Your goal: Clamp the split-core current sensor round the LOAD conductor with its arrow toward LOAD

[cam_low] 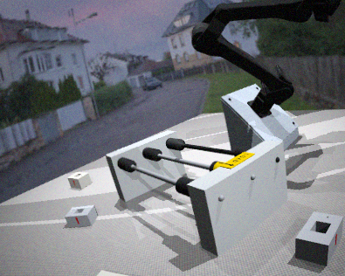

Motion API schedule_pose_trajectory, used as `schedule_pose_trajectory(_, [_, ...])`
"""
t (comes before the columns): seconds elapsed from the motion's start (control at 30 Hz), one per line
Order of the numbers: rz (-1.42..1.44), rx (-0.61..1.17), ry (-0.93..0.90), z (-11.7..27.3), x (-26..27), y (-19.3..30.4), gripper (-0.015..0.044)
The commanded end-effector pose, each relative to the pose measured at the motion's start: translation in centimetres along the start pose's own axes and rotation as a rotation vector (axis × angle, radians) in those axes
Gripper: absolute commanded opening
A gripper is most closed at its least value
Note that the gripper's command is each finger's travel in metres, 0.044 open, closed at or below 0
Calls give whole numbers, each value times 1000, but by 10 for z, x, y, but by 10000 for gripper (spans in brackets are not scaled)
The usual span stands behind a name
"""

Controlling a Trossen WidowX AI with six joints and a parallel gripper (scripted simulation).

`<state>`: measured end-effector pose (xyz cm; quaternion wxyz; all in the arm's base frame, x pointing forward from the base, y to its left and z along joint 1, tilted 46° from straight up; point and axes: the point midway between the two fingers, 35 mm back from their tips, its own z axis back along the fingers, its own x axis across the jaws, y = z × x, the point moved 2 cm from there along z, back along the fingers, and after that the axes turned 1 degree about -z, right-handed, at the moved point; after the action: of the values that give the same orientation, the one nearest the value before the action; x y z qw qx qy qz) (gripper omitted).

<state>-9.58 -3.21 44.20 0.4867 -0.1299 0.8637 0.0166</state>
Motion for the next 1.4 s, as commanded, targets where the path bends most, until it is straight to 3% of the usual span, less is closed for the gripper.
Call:
schedule_pose_trajectory(0.0, [0,9,2,0,0,2,426])
schedule_pose_trajectory(0.37, [19,584,188,11,-20,106,440])
schedule_pose_trajectory(0.77, [70,1175,572,112,-67,188,440])
schedule_pose_trajectory(1.07, [185,1516,964,220,-106,180,440])
schedule_pose_trajectory(1.37, [387,1737,1444,323,-125,107,440])
